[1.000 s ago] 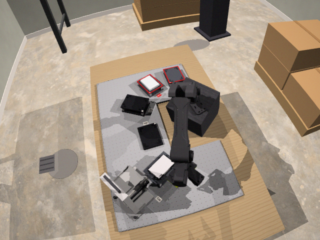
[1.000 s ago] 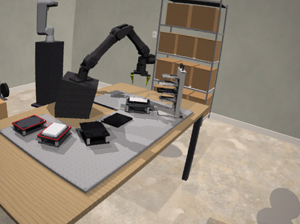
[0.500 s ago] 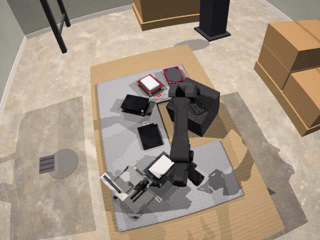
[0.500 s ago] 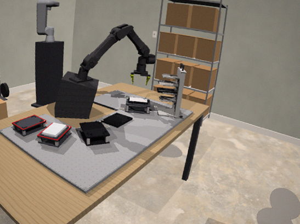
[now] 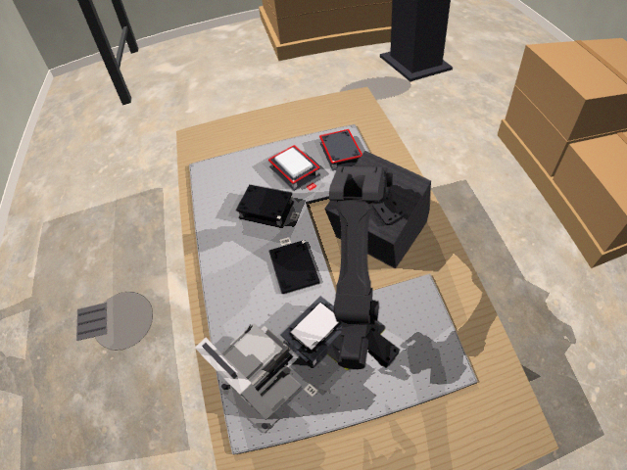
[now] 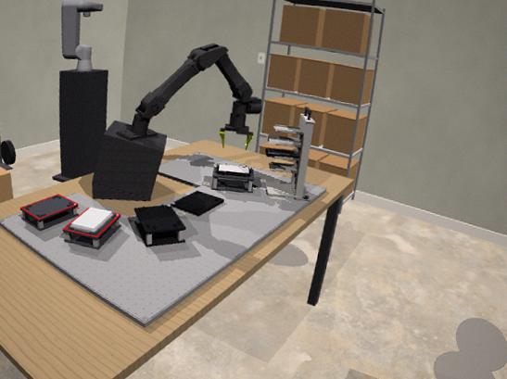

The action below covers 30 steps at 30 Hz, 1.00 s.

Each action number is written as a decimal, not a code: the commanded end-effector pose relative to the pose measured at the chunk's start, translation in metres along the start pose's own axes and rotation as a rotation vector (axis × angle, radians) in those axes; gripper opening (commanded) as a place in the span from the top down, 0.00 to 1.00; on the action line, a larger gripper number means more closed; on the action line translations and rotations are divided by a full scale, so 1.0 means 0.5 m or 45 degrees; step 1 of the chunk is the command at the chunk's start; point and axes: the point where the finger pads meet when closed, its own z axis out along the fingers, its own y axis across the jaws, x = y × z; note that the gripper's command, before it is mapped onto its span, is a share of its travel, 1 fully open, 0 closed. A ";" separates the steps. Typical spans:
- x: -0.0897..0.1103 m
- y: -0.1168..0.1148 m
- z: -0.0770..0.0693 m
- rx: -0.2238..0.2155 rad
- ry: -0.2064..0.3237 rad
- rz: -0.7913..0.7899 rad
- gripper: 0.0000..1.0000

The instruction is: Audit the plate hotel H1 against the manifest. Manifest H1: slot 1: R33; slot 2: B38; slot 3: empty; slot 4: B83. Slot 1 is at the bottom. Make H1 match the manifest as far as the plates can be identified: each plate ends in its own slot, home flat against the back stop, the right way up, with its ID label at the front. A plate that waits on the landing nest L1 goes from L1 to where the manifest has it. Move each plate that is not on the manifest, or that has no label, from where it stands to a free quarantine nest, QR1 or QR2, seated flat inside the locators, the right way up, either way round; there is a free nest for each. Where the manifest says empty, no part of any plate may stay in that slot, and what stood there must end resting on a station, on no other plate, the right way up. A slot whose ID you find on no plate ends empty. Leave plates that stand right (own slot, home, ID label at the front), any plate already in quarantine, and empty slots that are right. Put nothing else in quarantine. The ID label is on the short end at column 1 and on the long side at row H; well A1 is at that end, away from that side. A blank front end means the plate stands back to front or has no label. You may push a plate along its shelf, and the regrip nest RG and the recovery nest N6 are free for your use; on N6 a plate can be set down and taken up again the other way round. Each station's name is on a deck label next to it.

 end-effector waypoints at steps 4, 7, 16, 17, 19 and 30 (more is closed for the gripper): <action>0.004 -0.001 0.024 -0.004 -0.012 0.007 0.00; 0.005 0.002 0.035 -0.008 -0.009 0.004 0.00; 0.003 -0.002 0.063 -0.002 -0.013 0.006 0.00; 0.003 -0.002 0.063 -0.002 -0.013 0.006 0.00; -0.008 -0.011 0.041 0.024 -0.024 0.003 0.00; -0.008 -0.011 0.041 0.024 -0.024 0.003 0.00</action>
